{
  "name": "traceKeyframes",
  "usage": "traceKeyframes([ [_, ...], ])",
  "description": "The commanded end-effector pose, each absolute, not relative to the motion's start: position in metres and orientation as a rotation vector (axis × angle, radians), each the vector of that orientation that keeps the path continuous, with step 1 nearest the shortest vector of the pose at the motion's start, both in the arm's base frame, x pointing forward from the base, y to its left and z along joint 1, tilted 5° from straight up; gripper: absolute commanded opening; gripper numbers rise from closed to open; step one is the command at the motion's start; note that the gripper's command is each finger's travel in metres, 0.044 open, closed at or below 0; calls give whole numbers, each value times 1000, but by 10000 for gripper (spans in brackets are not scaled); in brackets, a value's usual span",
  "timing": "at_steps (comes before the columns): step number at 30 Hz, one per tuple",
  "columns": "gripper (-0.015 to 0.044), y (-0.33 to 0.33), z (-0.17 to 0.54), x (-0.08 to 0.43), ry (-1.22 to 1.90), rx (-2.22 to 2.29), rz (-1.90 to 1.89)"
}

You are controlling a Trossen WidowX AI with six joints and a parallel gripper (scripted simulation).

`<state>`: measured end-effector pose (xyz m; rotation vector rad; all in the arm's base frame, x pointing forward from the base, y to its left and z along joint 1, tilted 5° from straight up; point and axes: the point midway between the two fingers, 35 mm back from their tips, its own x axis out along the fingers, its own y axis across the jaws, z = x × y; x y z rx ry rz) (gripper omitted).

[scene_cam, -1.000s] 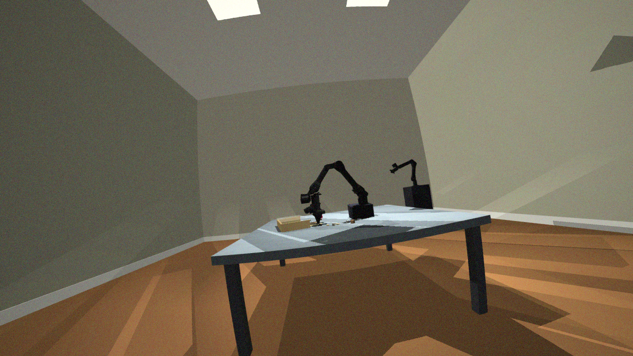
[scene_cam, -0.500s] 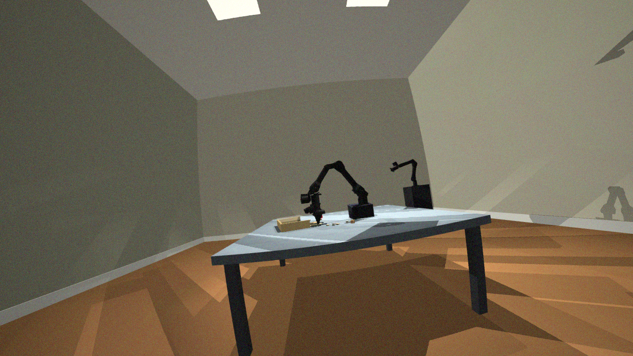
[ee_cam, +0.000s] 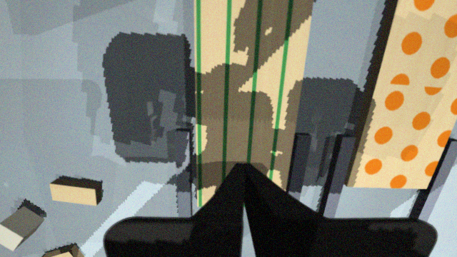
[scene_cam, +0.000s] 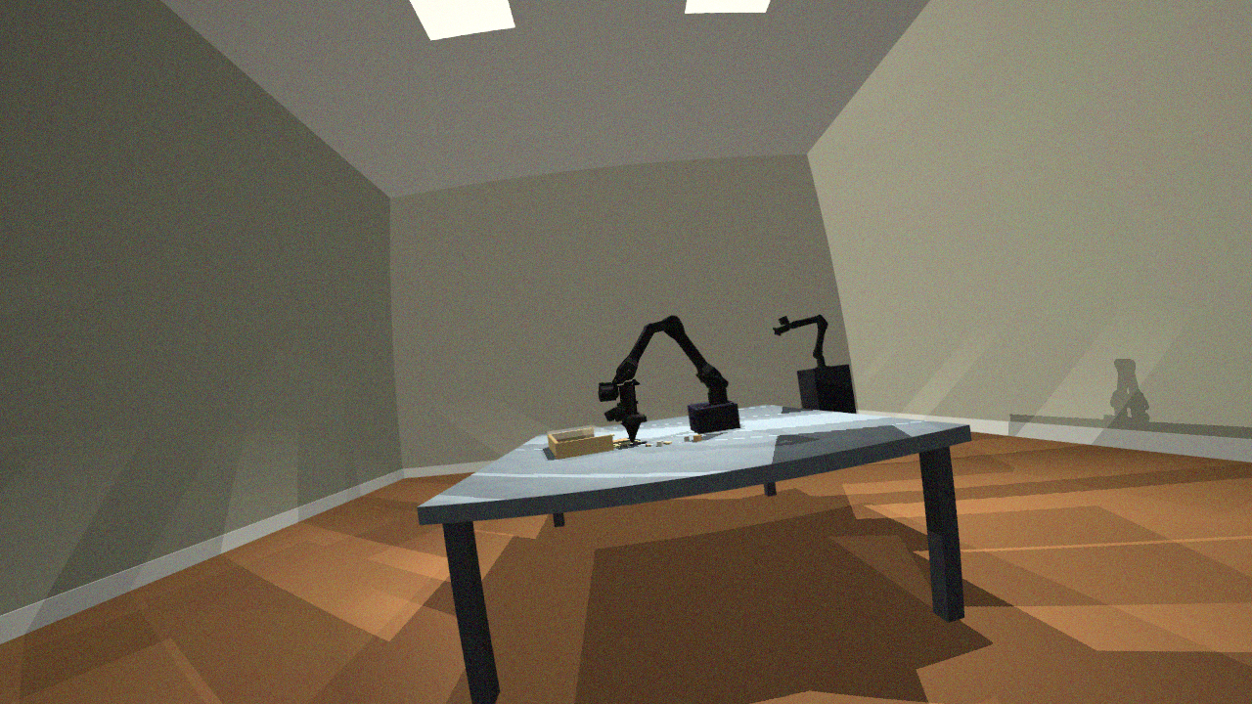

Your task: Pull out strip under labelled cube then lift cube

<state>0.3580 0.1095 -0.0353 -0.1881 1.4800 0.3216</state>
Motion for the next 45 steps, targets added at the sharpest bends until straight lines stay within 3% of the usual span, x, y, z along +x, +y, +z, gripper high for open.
traceKeyframes([
  [1, 0, 106, -40, 348, 1499, -189, 315],
  [45, 0, 85, -47, 284, 1505, -190, 314],
])
